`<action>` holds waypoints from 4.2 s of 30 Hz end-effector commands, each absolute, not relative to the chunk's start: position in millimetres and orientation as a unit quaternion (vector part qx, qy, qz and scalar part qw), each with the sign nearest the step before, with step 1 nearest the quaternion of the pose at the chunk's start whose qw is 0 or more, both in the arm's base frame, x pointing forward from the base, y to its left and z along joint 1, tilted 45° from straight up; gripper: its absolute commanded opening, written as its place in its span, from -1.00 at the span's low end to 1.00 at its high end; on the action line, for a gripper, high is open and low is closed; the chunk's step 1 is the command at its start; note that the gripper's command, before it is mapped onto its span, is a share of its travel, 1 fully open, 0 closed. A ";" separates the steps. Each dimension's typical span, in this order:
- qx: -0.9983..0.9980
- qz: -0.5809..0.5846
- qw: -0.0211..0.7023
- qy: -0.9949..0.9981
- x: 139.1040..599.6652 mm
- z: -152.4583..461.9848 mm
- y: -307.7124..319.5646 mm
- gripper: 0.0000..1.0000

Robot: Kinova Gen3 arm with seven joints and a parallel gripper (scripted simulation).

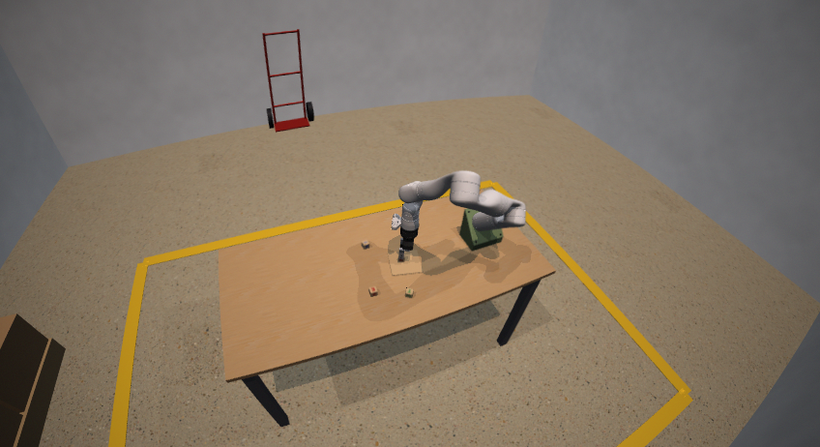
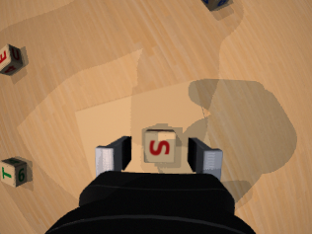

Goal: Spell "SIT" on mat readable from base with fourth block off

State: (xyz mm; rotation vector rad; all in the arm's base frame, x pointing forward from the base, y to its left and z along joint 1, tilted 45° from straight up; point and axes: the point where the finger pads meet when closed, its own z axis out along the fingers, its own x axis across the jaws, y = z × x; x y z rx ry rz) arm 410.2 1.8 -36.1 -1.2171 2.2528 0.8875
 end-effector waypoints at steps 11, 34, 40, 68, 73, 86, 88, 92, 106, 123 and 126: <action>-0.441 0.319 0.216 0.811 412.9 -36.1 2.7 1.00; -0.441 0.319 0.216 0.811 412.9 -36.1 2.7 1.00; -0.441 0.319 0.216 0.811 412.7 -36.6 3.3 1.00; -0.440 0.319 0.215 0.811 413.9 -62.3 29.2 1.00; -0.440 0.319 0.215 0.811 413.9 -62.4 29.2 1.00; -0.440 0.319 0.215 0.811 413.9 -62.4 29.2 1.00; -0.440 0.319 0.215 0.811 413.9 -62.4 29.2 1.00; -0.440 0.319 0.215 0.811 413.9 -62.4 29.2 1.00; -0.440 0.319 0.215 0.811 413.9 -62.4 29.2 0.74; -0.440 0.319 0.215 0.811 413.9 -62.4 29.2 0.14; -0.440 0.319 0.215 0.811 413.9 -62.4 29.2 0.14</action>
